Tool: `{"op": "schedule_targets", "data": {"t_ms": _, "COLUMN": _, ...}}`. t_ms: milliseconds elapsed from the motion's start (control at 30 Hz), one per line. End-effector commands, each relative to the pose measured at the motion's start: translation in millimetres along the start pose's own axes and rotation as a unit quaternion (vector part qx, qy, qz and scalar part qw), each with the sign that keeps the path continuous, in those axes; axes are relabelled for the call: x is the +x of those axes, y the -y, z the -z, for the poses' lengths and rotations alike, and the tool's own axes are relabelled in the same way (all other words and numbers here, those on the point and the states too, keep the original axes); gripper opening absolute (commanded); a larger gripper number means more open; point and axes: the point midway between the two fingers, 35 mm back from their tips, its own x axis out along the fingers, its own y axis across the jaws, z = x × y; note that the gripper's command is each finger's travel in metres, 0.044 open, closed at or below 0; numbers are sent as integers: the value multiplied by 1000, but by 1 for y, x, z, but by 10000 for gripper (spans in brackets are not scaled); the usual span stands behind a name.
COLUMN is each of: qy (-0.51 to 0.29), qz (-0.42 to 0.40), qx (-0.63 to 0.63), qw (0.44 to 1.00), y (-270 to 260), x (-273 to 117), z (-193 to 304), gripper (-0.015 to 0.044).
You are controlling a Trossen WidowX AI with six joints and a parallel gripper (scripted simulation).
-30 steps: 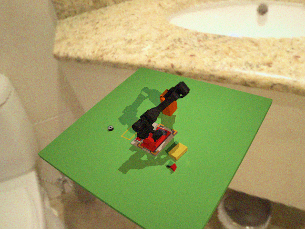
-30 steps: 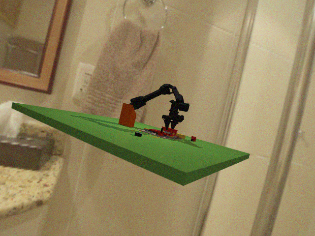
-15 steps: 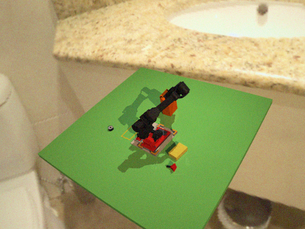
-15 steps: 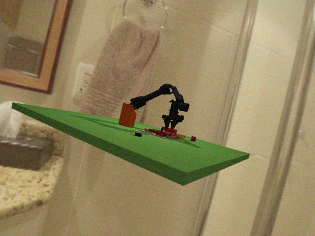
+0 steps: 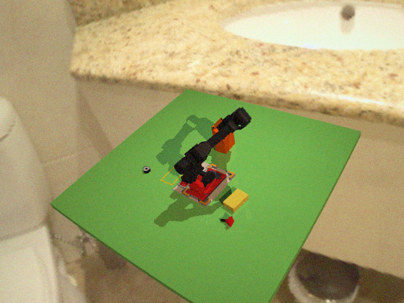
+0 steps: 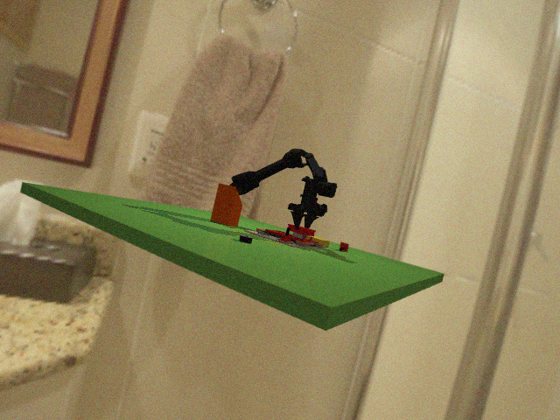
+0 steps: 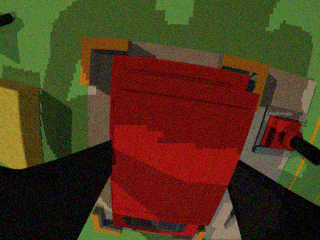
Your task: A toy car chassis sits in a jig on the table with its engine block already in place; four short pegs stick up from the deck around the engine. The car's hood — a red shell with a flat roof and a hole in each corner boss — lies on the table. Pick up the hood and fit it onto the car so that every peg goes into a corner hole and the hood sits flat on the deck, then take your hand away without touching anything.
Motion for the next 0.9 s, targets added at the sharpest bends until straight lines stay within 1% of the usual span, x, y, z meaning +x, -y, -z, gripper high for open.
{"op": "schedule_targets", "data": {"t_ms": 0, "qy": 0, "qz": 0, "qx": -1, "qw": 1000, "y": 0, "x": 0, "z": 1, "gripper": 0}}
{"op": "schedule_targets", "data": {"t_ms": 867, "qy": 1, "qz": 0, "qx": -1, "qw": 1000, "y": -1, "x": 4, "z": 2, "gripper": 0}}
